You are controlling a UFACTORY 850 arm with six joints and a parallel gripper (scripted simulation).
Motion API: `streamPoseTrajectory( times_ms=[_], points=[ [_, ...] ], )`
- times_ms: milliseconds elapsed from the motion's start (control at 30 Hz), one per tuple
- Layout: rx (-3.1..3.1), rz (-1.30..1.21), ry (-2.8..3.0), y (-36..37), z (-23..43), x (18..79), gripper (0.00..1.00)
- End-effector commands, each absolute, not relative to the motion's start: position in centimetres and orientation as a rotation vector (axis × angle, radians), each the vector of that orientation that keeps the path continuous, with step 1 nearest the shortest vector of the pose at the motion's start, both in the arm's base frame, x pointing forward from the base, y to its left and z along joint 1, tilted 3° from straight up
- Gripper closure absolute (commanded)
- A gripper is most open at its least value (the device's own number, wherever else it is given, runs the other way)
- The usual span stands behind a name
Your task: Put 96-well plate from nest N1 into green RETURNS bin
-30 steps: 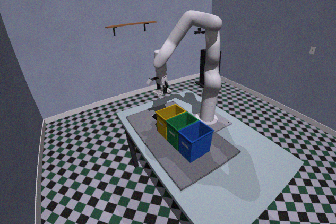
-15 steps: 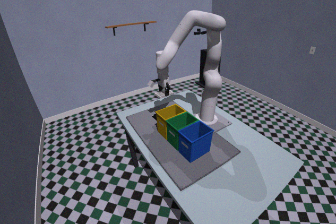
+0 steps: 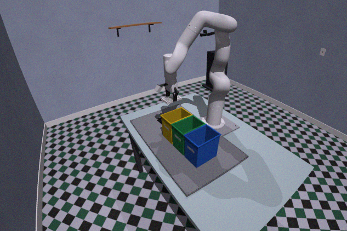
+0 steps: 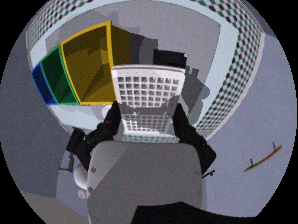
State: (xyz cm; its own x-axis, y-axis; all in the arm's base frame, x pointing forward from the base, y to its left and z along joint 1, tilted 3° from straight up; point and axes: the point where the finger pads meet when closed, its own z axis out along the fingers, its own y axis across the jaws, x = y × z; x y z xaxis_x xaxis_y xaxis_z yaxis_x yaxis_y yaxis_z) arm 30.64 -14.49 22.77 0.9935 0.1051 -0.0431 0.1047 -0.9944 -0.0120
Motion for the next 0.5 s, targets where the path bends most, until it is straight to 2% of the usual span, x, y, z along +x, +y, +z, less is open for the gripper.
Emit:
streamPoseTrajectory(
  times_ms=[0, 467],
  points=[
    [-3.129, 0.066, -0.164, -12.9, 22.8, 30.9, 1.00],
    [-3.128, 0.066, -0.164, -8.9, 22.7, 31.2, 1.00]
  ],
)
